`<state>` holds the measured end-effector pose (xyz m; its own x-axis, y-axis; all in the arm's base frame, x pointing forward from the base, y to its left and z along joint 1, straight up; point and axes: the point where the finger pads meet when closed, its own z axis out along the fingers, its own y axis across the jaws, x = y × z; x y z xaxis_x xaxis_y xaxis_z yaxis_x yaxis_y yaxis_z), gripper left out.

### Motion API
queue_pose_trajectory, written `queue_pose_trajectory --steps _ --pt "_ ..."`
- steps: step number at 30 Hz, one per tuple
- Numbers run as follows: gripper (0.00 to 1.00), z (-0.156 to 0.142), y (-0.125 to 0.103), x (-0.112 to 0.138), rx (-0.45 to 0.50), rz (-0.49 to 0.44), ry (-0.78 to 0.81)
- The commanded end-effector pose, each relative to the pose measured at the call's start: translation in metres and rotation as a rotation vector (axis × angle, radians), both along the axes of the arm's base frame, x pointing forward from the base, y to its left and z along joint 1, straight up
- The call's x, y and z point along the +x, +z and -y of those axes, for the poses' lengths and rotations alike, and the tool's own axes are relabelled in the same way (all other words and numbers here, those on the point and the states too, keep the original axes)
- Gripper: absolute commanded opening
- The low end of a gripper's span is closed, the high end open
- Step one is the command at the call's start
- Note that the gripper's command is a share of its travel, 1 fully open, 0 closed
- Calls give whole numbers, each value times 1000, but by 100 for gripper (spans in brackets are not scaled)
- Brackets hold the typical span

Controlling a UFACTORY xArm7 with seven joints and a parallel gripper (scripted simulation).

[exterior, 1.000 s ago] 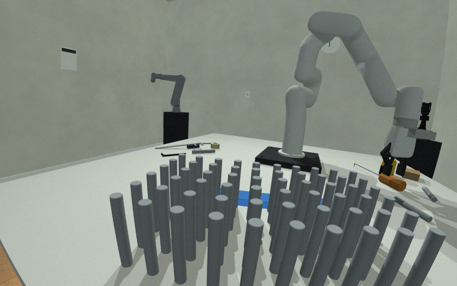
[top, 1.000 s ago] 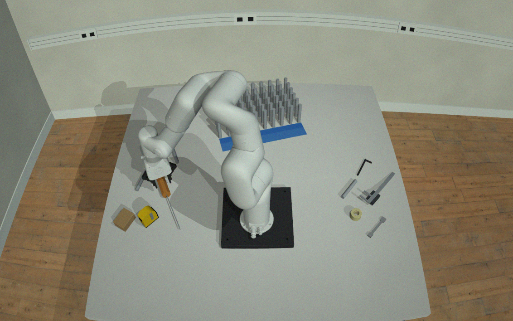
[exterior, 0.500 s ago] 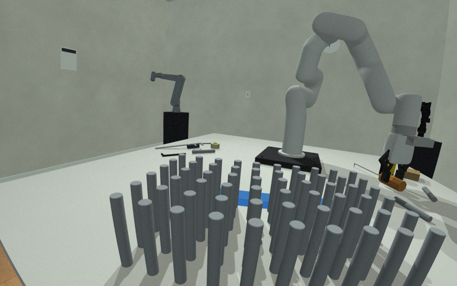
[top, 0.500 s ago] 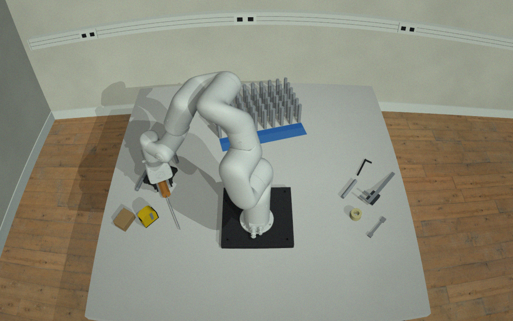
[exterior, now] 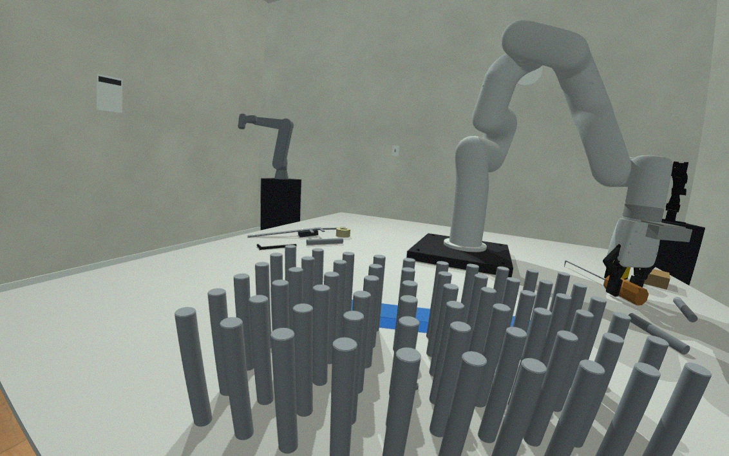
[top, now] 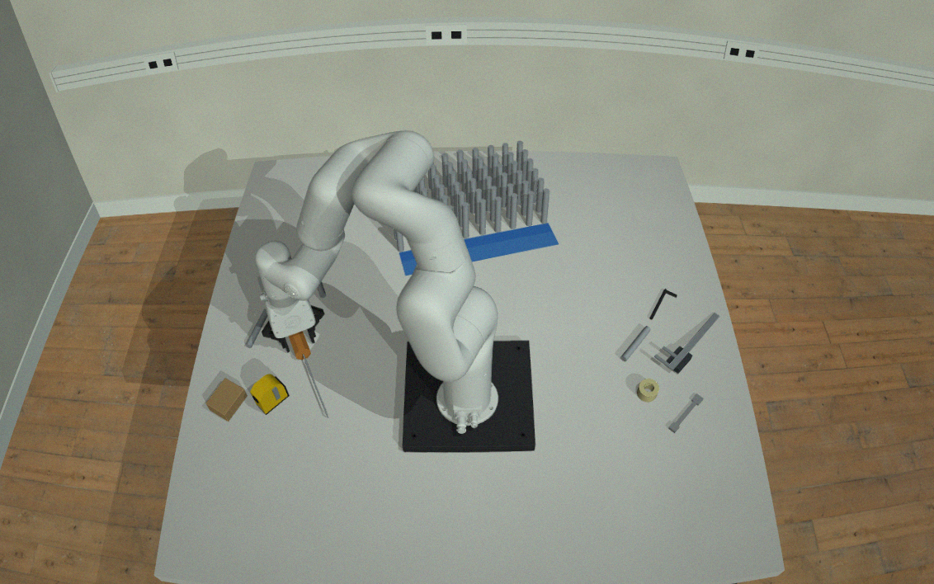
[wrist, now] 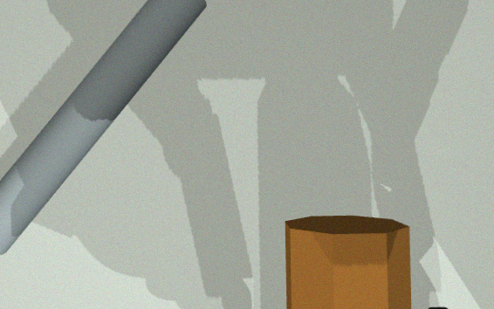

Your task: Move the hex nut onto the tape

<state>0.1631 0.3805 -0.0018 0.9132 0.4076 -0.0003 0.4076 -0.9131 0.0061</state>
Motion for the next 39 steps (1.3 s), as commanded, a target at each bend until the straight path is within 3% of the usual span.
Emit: queue_pose_trajectory --steps 1,11,12,39 --pt "65 -2 0 1 4 2 0" --pt "65 -2 0 1 4 2 0" --pt "0 -2 0 1 4 2 0" --pt "0 -2 0 1 4 2 0"
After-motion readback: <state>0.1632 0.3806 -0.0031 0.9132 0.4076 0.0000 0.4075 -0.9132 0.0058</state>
